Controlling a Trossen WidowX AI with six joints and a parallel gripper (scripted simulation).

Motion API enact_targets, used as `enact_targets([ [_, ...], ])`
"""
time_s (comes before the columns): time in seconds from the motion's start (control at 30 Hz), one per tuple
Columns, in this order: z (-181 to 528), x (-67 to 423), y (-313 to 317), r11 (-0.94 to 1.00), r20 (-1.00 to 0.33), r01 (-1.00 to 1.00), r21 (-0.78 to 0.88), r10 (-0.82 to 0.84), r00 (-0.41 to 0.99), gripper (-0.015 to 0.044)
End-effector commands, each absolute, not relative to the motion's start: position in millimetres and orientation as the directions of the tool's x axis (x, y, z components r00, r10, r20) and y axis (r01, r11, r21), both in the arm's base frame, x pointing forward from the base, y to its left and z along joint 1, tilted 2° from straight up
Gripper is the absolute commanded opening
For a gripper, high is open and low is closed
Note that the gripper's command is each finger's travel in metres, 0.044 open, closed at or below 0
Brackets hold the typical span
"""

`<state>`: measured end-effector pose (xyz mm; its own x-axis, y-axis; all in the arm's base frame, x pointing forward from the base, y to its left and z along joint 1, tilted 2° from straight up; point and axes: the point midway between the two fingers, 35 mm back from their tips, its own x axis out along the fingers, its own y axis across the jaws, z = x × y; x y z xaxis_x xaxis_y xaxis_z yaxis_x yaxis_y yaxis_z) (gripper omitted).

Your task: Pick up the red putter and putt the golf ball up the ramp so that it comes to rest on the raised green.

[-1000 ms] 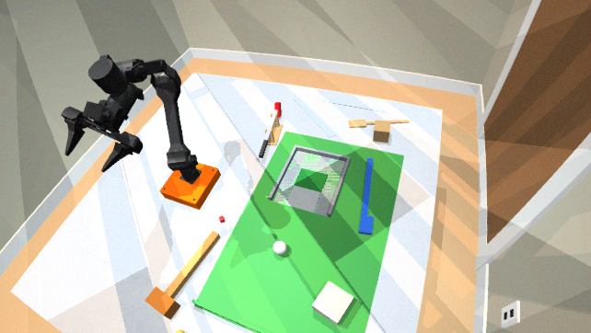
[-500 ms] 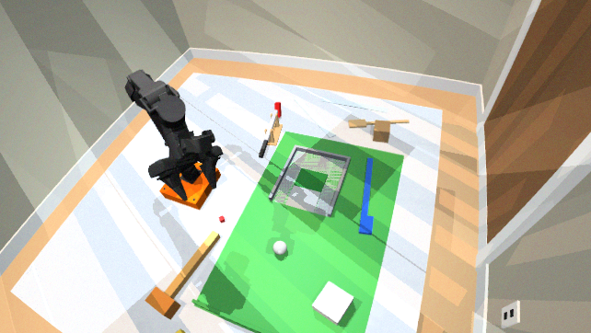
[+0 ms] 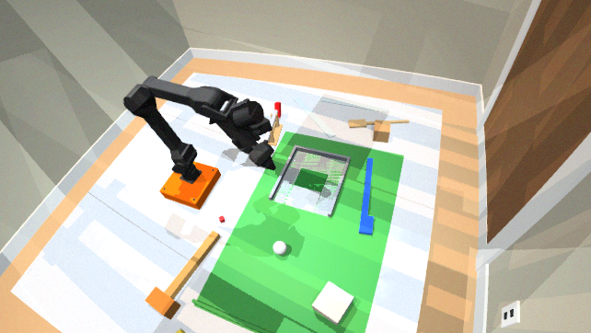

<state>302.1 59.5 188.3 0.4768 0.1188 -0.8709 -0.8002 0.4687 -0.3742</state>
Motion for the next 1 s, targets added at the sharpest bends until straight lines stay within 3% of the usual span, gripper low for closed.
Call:
enact_targets([
  [0.0, 149, 275, 119, 0.187, -0.930, -0.950, -0.250, 0.228, 0.289, 0.0440],
  [0.2, 107, 221, 183, -0.214, -0.961, -0.973, -0.081, 0.277, 0.019, 0.0440],
  [0.97, 79, 207, 191, -0.256, -0.961, -0.965, -0.062, 0.275, -0.011, 0.0440],
])
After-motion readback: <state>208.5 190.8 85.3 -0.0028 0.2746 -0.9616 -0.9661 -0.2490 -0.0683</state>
